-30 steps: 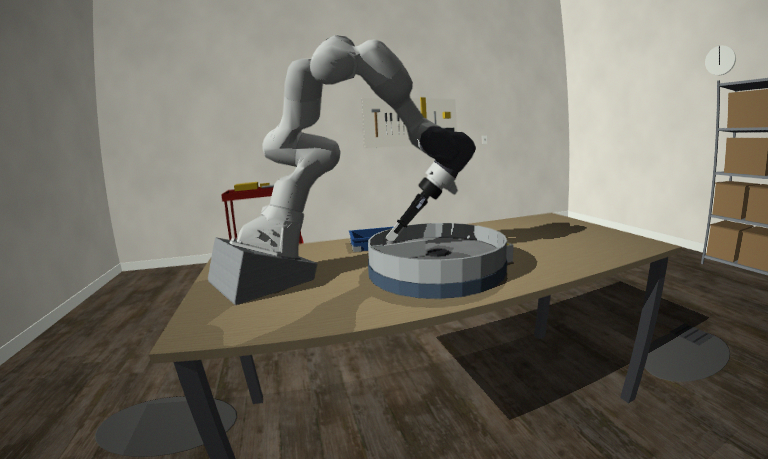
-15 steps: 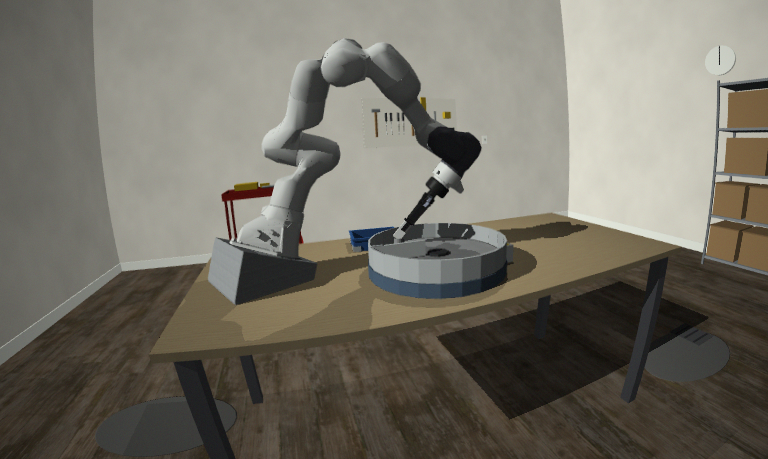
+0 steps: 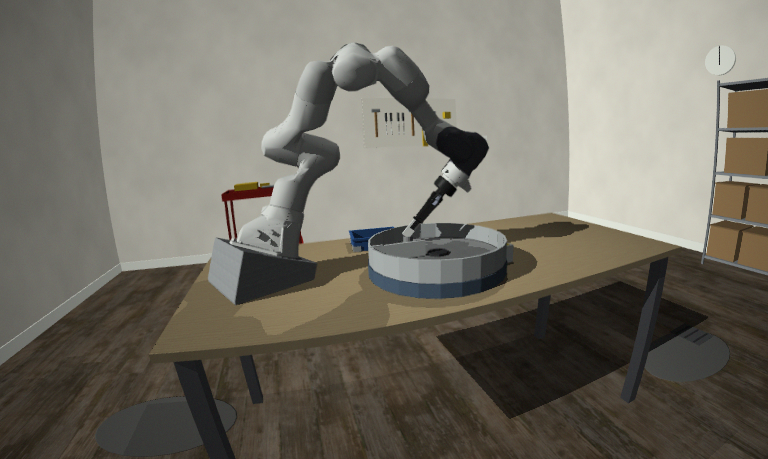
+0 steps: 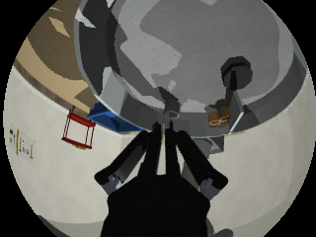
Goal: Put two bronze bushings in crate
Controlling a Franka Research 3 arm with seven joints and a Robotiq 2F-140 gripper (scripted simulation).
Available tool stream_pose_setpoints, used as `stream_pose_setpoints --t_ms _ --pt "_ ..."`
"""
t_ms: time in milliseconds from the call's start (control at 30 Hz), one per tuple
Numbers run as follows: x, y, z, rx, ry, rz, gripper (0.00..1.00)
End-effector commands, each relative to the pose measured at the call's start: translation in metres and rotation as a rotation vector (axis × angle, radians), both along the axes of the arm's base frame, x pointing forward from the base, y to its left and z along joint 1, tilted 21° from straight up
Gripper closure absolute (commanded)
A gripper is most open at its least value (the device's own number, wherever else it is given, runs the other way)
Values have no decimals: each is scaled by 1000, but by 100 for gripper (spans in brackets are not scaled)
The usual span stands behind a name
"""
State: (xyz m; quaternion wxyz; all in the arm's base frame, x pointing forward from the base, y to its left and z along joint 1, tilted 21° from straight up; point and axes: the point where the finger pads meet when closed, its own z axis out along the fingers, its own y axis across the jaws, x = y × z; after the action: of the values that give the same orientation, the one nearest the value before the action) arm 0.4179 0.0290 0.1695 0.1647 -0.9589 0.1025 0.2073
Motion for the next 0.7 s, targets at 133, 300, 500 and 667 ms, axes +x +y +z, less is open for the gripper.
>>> stream_pose_setpoints --t_ms 133,300,500,667 --pt "16 4 5 0 -3 -15 100" --pt "31 8 11 0 -3 -15 100" --pt "33 8 11 0 -3 -15 100" --pt "55 9 19 0 -3 -15 100"
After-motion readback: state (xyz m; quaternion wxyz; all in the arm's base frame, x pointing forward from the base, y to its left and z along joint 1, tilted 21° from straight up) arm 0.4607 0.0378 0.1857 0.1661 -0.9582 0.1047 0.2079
